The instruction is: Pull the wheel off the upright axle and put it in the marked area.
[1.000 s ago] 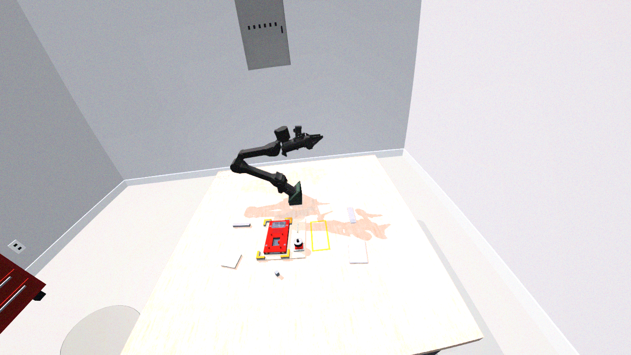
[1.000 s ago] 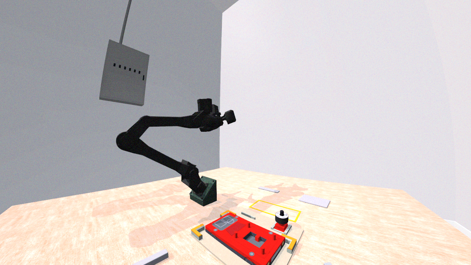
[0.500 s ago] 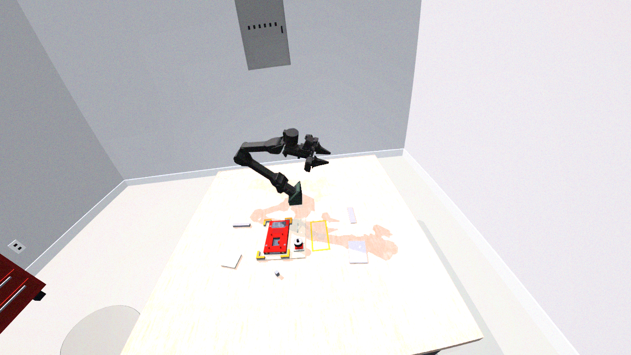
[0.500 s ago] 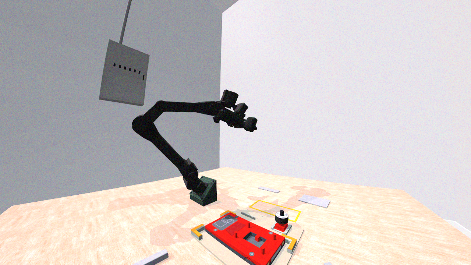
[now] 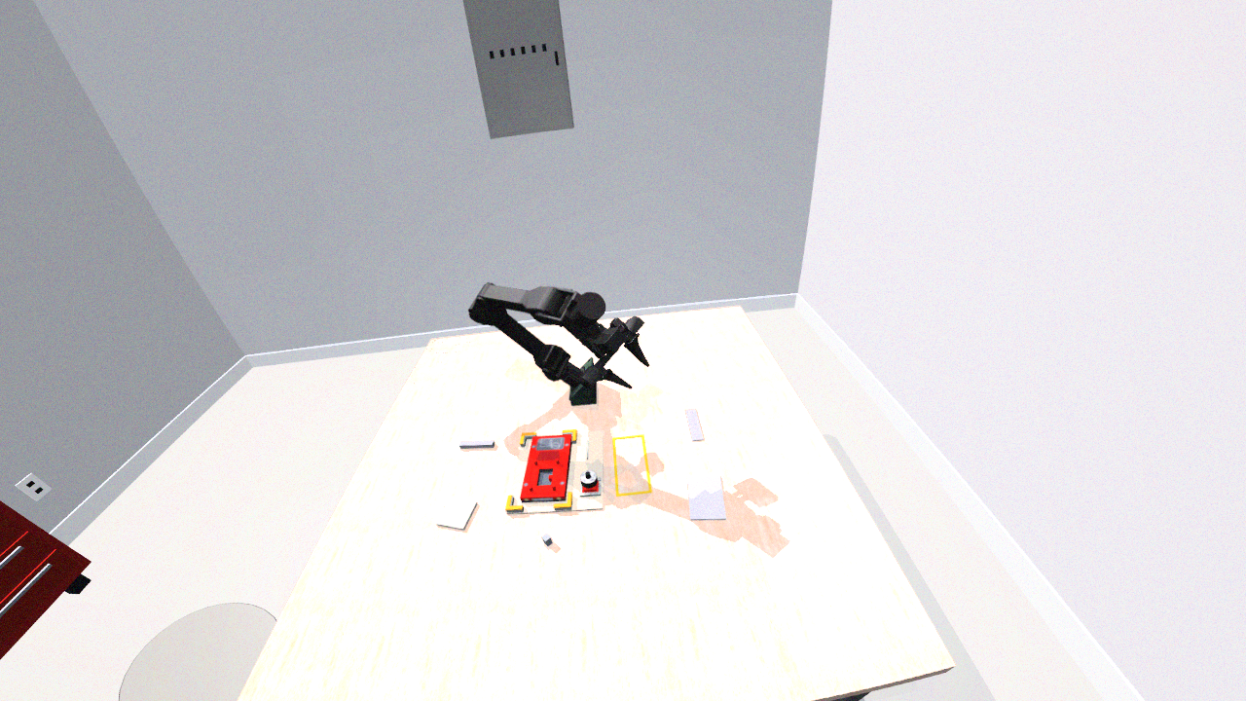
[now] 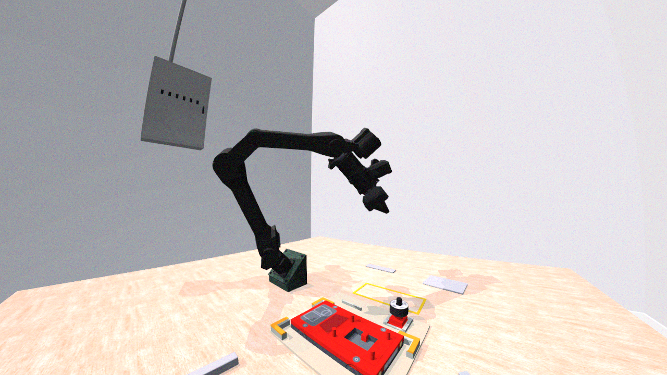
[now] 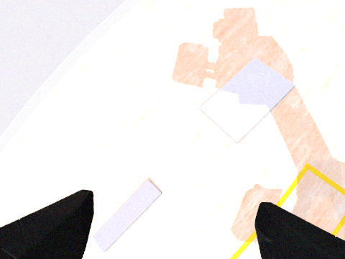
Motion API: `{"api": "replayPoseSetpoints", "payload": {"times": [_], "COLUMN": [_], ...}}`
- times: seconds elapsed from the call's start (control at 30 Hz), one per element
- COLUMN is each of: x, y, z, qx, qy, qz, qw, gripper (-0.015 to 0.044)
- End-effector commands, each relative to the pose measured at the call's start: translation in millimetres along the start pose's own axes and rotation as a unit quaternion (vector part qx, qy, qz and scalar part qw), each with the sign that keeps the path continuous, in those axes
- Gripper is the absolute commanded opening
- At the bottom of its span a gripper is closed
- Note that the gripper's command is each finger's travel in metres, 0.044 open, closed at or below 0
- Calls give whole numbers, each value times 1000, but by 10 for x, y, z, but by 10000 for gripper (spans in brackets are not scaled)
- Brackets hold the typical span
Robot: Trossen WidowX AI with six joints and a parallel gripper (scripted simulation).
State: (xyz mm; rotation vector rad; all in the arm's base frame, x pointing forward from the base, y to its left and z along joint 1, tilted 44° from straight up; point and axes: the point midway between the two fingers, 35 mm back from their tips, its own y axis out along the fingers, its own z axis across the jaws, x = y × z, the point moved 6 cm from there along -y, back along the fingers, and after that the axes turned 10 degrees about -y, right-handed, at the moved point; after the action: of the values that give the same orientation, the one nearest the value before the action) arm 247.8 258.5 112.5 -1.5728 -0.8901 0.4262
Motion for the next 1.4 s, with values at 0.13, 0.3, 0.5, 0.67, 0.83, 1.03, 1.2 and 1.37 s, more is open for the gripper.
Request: {"api": "replayPoseSetpoints", "payload": {"times": [0.13, 0.3, 0.5, 0.67, 0.83, 1.03, 1.2, 1.37], "x": [-14, -86, -225, -325, -292, -293, -403, -540], "y": [253, 367, 473, 520, 553, 608, 729, 864], "z": [-629, -1022, -1502, -1770, -1765, -1777, -1833, -1892], "qx": [-77, -139, -218, -261, -261, -261, -261, -261], "qy": [114, 174, 230, 253, 253, 253, 253, 253], "qz": [104, 174, 258, 301, 301, 301, 300, 300], "qw": [985, 959, 913, 882, 882, 882, 882, 882], "gripper": [300, 300, 300, 300, 300, 300, 300, 300]}}
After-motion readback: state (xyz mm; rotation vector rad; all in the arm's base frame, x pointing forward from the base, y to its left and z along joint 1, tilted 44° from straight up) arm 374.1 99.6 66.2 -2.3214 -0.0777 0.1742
